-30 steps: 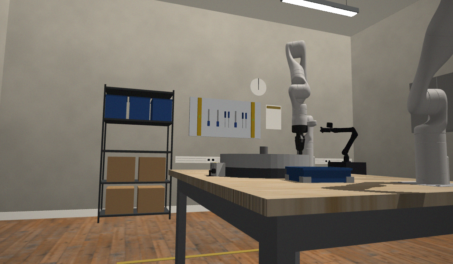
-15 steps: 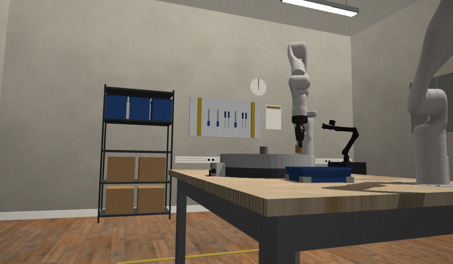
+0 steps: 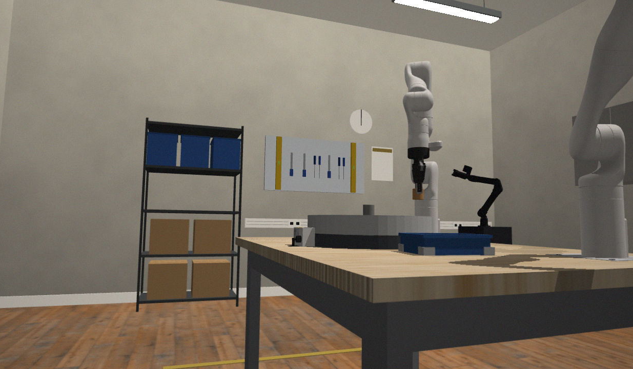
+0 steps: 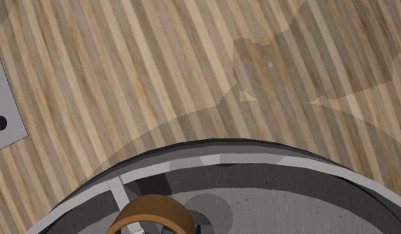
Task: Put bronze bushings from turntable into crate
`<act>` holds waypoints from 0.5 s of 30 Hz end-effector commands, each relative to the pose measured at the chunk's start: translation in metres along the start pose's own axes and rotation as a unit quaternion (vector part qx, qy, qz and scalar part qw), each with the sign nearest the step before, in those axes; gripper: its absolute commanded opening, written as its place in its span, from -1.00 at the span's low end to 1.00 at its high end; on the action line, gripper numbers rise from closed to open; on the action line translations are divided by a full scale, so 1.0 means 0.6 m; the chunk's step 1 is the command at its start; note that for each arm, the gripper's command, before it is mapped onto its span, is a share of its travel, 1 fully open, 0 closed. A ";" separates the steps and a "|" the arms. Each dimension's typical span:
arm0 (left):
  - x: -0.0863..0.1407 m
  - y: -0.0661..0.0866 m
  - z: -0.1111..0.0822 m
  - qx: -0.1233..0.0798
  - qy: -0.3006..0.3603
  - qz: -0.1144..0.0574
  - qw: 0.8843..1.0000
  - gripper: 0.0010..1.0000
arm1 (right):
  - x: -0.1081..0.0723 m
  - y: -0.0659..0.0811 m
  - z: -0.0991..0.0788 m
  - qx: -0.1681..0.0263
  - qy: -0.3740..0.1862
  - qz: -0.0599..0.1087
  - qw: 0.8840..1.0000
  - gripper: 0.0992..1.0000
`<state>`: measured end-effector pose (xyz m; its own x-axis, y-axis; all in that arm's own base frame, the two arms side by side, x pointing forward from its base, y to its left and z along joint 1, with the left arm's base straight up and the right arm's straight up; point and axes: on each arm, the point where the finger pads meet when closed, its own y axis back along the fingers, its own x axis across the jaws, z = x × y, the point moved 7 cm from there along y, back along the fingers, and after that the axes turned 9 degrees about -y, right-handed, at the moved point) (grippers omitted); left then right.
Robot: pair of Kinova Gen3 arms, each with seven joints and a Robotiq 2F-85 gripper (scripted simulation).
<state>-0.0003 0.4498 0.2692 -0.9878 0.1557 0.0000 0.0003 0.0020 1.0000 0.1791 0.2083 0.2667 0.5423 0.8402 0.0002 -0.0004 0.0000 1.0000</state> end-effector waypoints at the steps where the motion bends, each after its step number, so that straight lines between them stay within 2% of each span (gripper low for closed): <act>1: 0.000 0.001 0.000 -0.001 0.000 0.000 1.000 1.00 | 0.000 0.010 0.000 0.000 0.000 0.000 1.000 -1.00; 15: 0.000 0.001 0.000 -0.001 0.000 0.000 1.000 1.00 | 0.000 0.013 0.000 0.000 0.000 0.000 1.000 -1.00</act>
<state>-0.0003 0.4498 0.2692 -0.9878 0.1557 0.0000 0.0003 0.0020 1.0000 0.1792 0.2083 0.2743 0.5423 0.8402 -0.0003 0.0000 0.0003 1.0000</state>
